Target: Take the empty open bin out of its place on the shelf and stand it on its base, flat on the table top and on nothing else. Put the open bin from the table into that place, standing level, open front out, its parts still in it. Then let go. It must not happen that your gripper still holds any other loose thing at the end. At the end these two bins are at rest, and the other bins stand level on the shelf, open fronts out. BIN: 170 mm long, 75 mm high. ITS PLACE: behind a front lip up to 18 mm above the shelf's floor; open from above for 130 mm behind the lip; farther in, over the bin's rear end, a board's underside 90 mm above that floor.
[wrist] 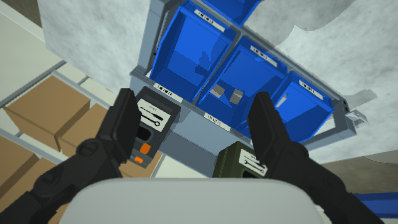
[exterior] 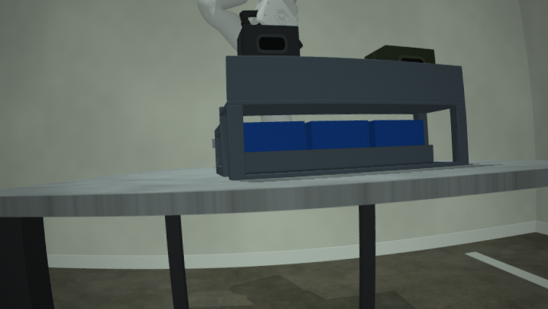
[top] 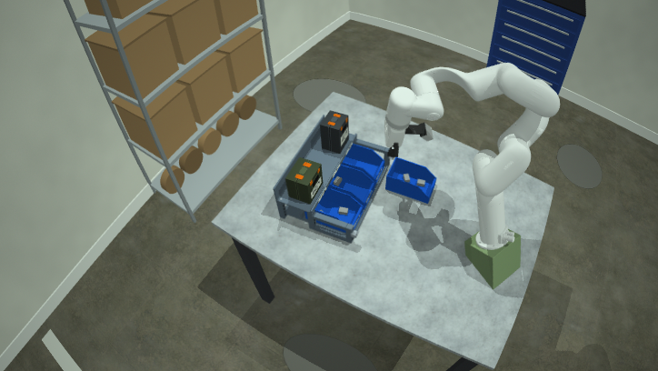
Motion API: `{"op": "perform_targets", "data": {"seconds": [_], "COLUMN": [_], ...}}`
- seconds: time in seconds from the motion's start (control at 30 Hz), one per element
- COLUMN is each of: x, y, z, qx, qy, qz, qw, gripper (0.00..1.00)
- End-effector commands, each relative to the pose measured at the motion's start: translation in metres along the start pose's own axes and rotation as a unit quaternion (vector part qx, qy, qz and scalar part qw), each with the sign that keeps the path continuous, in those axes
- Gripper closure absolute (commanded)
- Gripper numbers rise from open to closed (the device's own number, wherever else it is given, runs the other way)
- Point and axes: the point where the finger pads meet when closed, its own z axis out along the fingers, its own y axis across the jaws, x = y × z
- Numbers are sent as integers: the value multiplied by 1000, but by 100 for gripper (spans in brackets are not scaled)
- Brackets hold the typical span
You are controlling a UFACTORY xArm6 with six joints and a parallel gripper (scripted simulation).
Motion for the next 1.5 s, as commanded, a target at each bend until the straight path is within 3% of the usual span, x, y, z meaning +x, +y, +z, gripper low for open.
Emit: {"op": "perform_targets", "data": {"seconds": [0.0, 0.73, 1.47], "x": [1, 6, 8], "y": [12, 45, 59], "z": [-7, -23, -29], "qx": [-32, -119, -153], "qy": [13, 42, 53], "qz": [43, 151, 193], "qw": [998, 980, 968], "gripper": [0, 0, 0]}}
